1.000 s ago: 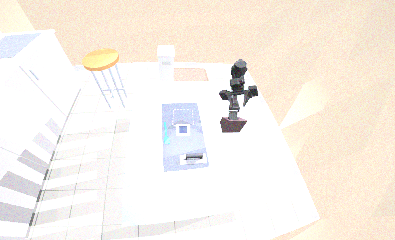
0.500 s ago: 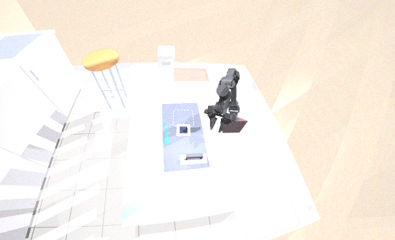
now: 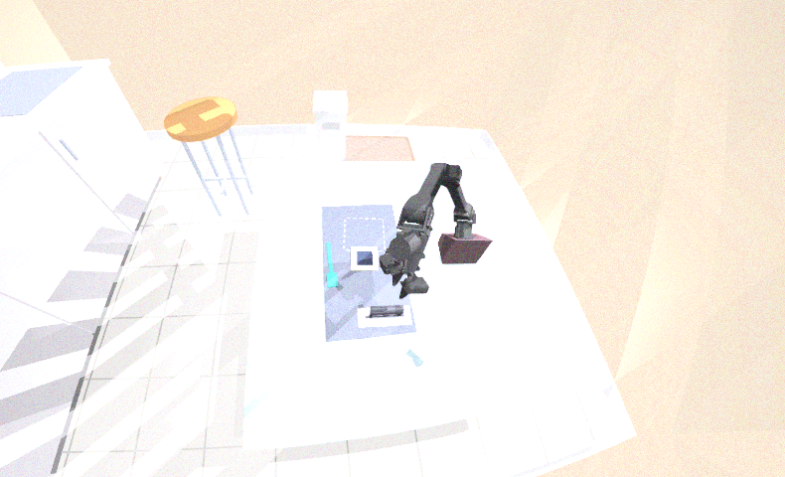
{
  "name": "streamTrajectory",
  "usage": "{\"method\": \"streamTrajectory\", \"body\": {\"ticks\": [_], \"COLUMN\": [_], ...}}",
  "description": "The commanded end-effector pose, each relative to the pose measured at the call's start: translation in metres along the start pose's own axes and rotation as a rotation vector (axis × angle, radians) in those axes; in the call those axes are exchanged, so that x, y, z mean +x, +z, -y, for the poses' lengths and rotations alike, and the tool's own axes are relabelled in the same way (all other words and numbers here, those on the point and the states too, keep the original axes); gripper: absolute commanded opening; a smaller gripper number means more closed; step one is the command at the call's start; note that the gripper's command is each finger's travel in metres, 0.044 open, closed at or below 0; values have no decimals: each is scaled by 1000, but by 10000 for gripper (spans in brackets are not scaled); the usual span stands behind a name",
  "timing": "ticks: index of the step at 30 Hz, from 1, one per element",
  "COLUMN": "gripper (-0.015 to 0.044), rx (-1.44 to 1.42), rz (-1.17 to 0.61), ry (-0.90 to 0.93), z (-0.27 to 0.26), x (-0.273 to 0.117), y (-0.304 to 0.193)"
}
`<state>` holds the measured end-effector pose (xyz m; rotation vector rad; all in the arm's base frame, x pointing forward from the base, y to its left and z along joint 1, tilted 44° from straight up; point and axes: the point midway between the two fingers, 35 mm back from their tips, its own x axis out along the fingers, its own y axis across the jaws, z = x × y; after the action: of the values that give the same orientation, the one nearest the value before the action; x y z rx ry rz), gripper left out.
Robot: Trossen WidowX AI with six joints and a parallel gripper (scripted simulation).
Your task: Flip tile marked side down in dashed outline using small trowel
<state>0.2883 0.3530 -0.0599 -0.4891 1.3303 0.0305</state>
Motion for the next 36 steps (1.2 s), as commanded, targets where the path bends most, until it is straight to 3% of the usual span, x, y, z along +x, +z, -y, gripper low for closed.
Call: {"method": "streamTrajectory", "body": {"ticks": [1, 13, 36], "gripper": [270, 270, 270], "rx": [44, 139, 147], "rz": [-62, -231, -242], "ry": [-105, -412, -429], "z": [16, 75, 88], "x": [40, 147, 178], "y": [-4, -33, -40]}}
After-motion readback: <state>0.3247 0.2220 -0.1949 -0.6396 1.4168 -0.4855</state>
